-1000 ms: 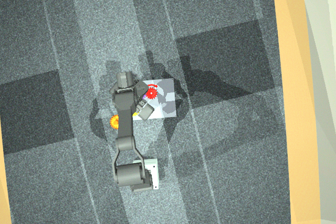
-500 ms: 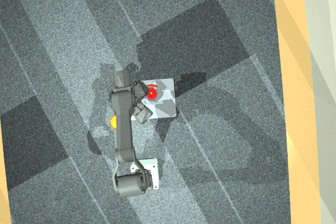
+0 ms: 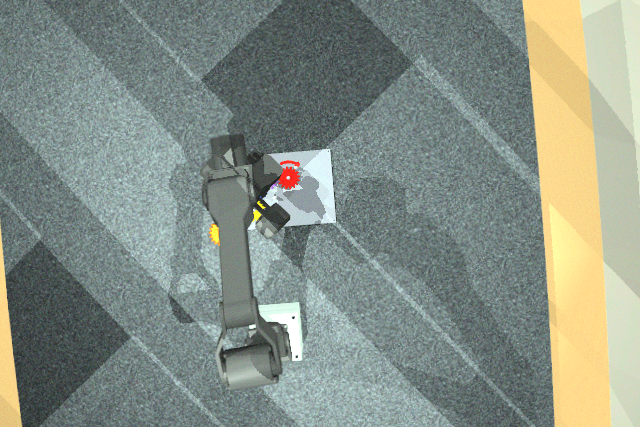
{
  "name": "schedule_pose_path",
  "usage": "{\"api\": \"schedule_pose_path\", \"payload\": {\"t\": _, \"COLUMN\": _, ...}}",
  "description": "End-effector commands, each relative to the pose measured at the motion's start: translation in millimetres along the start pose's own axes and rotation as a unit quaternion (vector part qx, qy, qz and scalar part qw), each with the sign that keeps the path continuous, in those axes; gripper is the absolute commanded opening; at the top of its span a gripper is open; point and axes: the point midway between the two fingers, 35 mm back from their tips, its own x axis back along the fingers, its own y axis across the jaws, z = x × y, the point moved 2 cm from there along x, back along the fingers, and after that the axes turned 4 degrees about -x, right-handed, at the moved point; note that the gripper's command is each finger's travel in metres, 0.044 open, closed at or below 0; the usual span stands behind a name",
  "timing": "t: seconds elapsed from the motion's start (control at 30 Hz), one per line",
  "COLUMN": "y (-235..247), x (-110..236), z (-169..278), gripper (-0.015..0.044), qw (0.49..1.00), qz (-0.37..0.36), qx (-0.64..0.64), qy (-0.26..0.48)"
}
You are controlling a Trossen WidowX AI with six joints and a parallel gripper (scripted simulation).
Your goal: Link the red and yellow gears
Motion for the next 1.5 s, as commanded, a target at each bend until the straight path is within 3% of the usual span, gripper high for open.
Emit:
{"api": "schedule_pose_path", "payload": {"t": 0.0, "y": 0, "x": 1, "z": 0, "gripper": 0.044, "qw": 1.0, "qz": 0.0, "qx": -0.002, "qy": 0.0}}
{"api": "schedule_pose_path", "payload": {"t": 1.17, "y": 2, "x": 2, "z": 2, "gripper": 0.044, "qw": 1.0, "qz": -0.001, "qx": -0.002, "qy": 0.0}}
{"api": "schedule_pose_path", "payload": {"t": 1.47, "y": 50, "x": 25, "z": 116, "gripper": 0.044, "qw": 1.0, "qz": -0.008, "qx": 0.012, "qy": 0.005}}
